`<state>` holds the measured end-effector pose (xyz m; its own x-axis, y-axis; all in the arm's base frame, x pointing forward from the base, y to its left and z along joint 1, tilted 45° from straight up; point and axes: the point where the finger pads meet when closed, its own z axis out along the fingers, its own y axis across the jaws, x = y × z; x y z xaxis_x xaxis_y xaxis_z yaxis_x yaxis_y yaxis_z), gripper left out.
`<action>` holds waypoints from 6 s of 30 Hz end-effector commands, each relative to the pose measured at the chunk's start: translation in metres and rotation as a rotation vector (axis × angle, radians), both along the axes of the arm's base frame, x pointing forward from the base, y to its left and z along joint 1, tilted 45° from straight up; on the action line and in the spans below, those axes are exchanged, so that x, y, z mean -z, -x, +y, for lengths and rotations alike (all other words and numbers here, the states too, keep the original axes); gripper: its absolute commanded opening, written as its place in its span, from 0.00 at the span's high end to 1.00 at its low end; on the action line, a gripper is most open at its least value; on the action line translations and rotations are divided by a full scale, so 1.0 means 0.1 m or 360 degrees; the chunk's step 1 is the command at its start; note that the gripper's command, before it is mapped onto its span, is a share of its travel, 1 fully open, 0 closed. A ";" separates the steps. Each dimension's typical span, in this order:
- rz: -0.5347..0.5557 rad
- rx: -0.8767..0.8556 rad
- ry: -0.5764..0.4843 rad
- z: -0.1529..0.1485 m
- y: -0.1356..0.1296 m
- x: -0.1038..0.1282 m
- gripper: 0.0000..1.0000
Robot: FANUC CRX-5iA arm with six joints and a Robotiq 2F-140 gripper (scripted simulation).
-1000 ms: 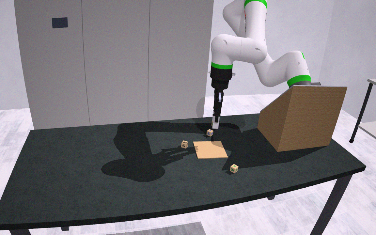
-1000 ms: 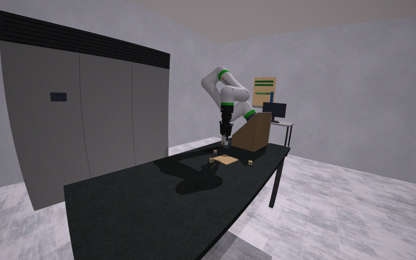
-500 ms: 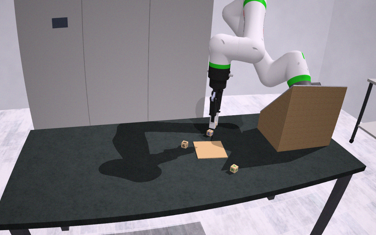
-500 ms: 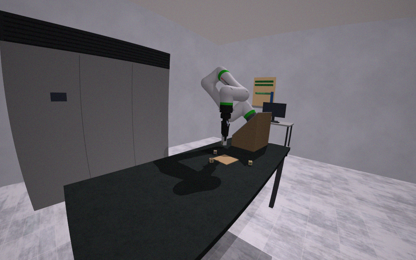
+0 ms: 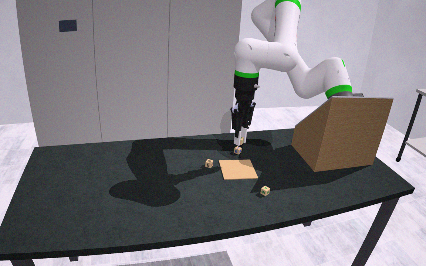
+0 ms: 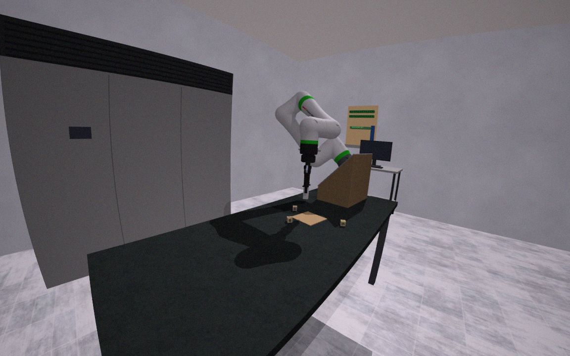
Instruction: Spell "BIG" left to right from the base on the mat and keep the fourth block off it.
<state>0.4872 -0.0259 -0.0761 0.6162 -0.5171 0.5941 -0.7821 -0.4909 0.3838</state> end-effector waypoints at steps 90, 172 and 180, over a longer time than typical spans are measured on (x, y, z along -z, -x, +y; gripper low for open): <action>-0.0578 0.0564 -0.0071 -0.67 -0.20 0.68 0.87; -0.0578 0.0564 -0.0071 -0.67 -0.20 0.68 0.75; -0.0578 0.0564 -0.0071 -0.47 -0.17 0.48 0.75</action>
<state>0.5059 -0.0826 -0.1337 0.1557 -0.6868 0.7100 -0.9826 -0.1811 0.0403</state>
